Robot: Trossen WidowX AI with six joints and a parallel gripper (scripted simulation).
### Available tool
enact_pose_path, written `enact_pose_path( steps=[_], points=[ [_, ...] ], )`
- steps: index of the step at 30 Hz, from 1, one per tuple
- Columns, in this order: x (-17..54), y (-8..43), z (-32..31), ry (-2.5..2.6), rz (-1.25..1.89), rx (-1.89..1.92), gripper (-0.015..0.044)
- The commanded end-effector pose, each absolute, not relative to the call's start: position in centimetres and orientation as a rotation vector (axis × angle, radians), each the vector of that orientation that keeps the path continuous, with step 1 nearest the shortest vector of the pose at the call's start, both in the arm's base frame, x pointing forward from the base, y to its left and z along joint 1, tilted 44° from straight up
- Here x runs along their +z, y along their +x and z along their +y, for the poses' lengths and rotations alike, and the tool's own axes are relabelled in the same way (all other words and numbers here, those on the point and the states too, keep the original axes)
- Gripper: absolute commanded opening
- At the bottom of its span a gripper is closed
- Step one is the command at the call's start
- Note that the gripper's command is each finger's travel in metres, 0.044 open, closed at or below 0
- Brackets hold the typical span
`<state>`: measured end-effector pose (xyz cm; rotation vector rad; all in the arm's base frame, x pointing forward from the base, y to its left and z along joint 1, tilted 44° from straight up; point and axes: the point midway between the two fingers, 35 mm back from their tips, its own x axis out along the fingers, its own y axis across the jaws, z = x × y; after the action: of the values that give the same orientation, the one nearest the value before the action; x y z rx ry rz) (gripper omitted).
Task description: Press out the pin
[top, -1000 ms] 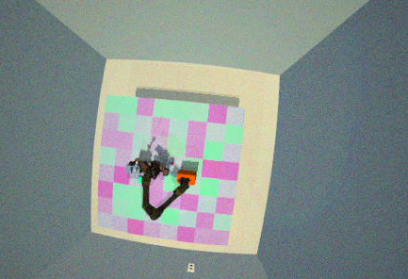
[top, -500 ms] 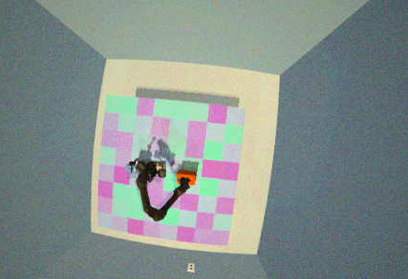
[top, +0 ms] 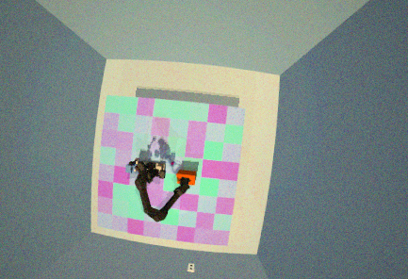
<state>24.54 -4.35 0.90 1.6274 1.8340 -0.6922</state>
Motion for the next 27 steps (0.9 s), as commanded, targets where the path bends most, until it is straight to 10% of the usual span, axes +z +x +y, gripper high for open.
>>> enact_pose_path(
  steps=[1, 15, 27],
  points=[
    [1.1, 24.6, -4.4, 1.619, 1.830, -0.688, 0.0030],
    [0.8, 18.5, -5.2, 1.622, 1.834, -0.668, 0.0030],
    [-2.8, 18.6, -2.1, 0.849, 1.211, 0.373, 0.0030]
  ],
)
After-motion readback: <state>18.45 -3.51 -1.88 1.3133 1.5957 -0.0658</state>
